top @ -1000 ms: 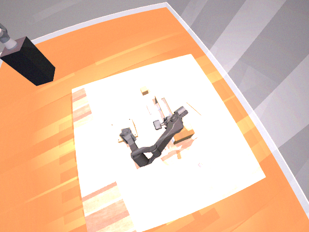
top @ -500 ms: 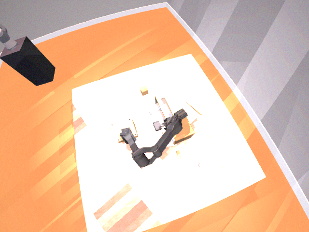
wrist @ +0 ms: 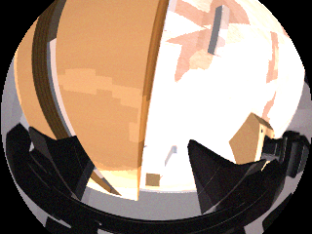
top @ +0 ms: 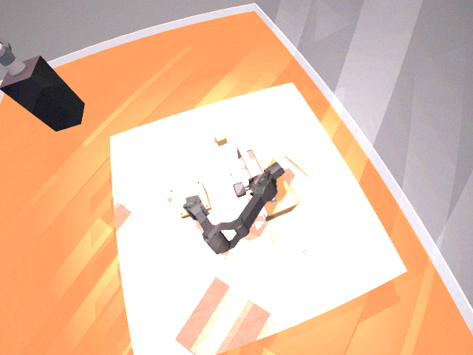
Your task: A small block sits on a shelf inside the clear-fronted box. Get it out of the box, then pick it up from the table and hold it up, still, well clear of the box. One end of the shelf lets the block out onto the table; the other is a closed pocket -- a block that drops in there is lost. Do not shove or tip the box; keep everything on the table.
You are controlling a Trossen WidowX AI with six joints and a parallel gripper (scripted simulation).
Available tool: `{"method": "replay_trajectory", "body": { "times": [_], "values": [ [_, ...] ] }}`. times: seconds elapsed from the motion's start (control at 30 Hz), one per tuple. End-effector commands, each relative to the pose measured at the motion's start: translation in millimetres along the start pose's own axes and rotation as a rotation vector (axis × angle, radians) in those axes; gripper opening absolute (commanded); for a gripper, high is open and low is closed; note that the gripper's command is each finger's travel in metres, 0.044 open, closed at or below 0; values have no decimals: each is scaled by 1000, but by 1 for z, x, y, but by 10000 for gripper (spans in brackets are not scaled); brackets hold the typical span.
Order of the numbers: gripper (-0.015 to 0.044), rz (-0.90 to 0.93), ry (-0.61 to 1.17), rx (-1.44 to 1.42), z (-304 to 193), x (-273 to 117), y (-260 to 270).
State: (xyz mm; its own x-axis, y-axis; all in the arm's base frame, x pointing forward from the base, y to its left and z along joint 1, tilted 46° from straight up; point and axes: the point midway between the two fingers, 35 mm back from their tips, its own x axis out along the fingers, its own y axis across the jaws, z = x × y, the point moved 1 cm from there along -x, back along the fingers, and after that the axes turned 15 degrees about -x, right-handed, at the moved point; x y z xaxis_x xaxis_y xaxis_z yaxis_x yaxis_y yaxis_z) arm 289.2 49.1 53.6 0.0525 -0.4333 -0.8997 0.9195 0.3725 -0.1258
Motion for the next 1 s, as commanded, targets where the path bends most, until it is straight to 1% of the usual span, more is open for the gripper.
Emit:
{"method": "replay_trajectory", "body": {
  "times": [0.0, 0.63, 0.8, 0.97],
  "values": [
    [400, -7, 4, 4, -9, 5, 1],
    [400, -6, 6, 4, -55, 22, 13],
    [400, -6, 5, 4, -42, 18, 12],
    [400, -6, 5, 4, -41, 17, 12]
  ]
}}
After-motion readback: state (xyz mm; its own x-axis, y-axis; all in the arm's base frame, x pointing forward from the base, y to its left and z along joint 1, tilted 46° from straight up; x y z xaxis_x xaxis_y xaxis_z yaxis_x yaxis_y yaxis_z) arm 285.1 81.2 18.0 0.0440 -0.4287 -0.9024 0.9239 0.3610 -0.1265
